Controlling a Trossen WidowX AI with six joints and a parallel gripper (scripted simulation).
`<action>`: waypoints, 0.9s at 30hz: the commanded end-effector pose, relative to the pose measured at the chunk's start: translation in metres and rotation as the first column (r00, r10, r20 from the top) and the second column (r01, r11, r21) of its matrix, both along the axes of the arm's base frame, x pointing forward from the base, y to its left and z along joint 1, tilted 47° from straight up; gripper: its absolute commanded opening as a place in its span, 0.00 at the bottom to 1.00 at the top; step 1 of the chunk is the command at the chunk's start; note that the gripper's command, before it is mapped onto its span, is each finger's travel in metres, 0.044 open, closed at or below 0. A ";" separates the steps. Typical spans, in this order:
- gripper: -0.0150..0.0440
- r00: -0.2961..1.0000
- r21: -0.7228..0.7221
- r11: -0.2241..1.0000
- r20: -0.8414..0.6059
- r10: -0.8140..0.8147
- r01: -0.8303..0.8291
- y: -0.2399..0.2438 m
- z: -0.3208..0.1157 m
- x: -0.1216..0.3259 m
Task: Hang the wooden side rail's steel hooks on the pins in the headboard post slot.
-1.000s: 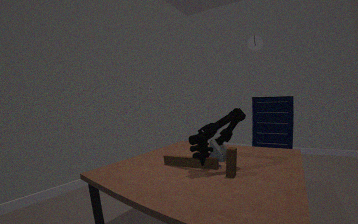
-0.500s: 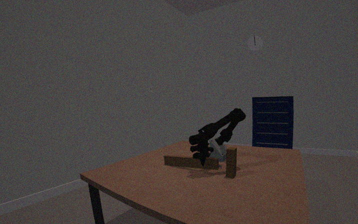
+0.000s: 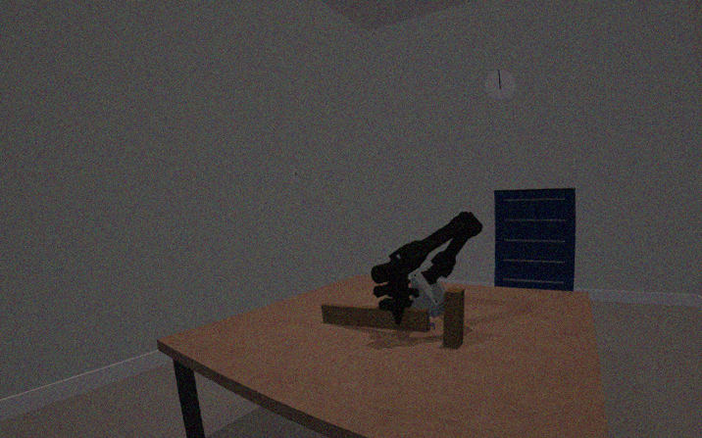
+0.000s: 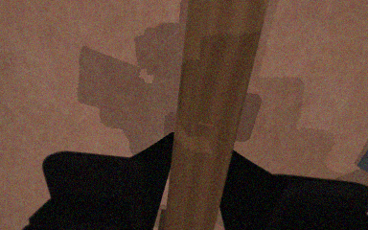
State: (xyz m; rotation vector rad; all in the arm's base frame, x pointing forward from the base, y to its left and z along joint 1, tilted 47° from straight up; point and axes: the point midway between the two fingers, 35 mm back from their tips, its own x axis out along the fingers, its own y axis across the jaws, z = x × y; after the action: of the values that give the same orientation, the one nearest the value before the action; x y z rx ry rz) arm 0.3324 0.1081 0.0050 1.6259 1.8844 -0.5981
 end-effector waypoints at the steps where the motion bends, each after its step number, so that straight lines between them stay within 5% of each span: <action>1: 0.25 1.000 -0.002 1.000 0.004 -0.005 0.005 -0.002 0.002 0.002; 27: 0.25 1.000 -0.002 1.000 0.004 -0.005 0.005 0.001 0.004 0.001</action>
State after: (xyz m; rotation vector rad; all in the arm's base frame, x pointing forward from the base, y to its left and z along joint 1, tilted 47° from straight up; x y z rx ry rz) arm 0.3322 0.1102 0.0072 1.6245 1.8843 -0.5982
